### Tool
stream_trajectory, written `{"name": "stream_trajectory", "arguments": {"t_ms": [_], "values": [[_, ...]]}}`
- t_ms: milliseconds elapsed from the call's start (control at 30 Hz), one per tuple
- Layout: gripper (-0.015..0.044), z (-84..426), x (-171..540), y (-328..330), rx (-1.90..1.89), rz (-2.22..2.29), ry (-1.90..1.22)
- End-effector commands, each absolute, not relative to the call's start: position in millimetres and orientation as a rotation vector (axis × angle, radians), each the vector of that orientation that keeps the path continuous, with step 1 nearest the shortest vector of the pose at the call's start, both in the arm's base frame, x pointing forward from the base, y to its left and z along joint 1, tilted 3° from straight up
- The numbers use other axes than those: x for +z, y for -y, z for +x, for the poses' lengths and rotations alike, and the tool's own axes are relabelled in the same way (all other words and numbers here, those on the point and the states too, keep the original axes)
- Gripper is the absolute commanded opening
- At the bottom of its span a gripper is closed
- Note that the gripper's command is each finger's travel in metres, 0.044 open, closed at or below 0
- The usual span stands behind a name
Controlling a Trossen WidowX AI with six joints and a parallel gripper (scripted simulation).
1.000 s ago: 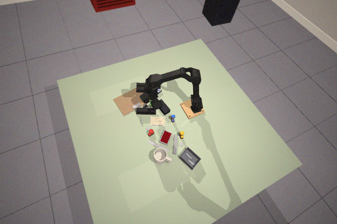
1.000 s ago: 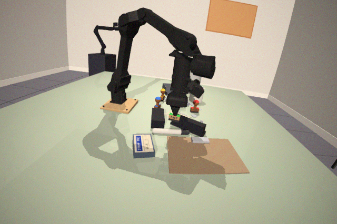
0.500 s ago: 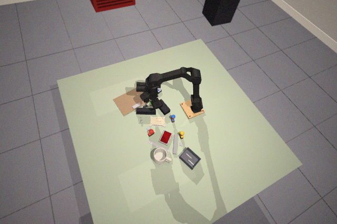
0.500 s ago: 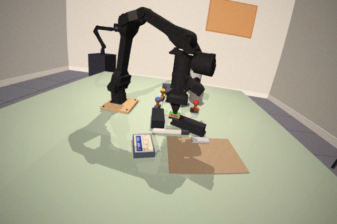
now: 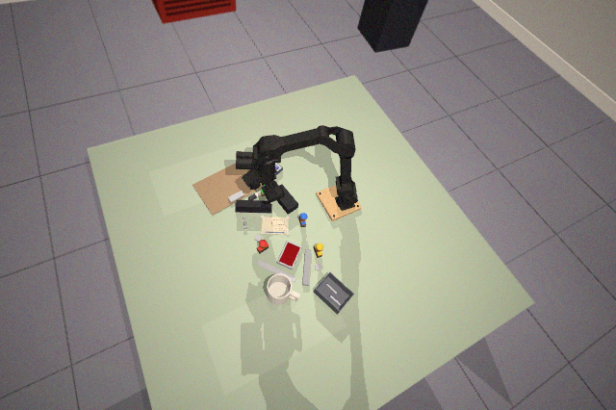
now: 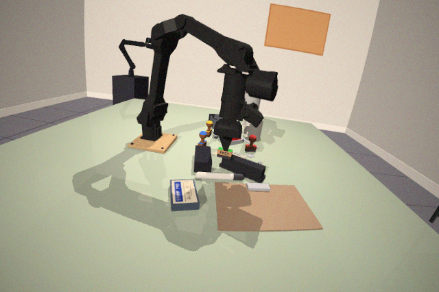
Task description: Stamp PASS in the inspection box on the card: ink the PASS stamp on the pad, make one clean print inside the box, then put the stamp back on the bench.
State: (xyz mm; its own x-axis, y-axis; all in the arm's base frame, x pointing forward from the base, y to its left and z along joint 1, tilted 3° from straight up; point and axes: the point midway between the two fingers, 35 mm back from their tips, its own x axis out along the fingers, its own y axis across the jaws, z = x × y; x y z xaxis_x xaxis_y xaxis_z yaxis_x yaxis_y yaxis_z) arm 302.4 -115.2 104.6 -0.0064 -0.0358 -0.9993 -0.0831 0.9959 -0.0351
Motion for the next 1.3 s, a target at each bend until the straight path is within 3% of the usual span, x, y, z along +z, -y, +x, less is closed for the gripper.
{"name": "stream_trajectory", "arguments": {"t_ms": [0, 767, 1267], "values": [[0.0000, 303, 108, 115, 0.042, -0.089, -1.571], [0.0000, 303, 119, 113, 0.045, -0.086, -1.571], [0.0000, 322, 115, 34, 0.051, -0.080, -1.568]]}}
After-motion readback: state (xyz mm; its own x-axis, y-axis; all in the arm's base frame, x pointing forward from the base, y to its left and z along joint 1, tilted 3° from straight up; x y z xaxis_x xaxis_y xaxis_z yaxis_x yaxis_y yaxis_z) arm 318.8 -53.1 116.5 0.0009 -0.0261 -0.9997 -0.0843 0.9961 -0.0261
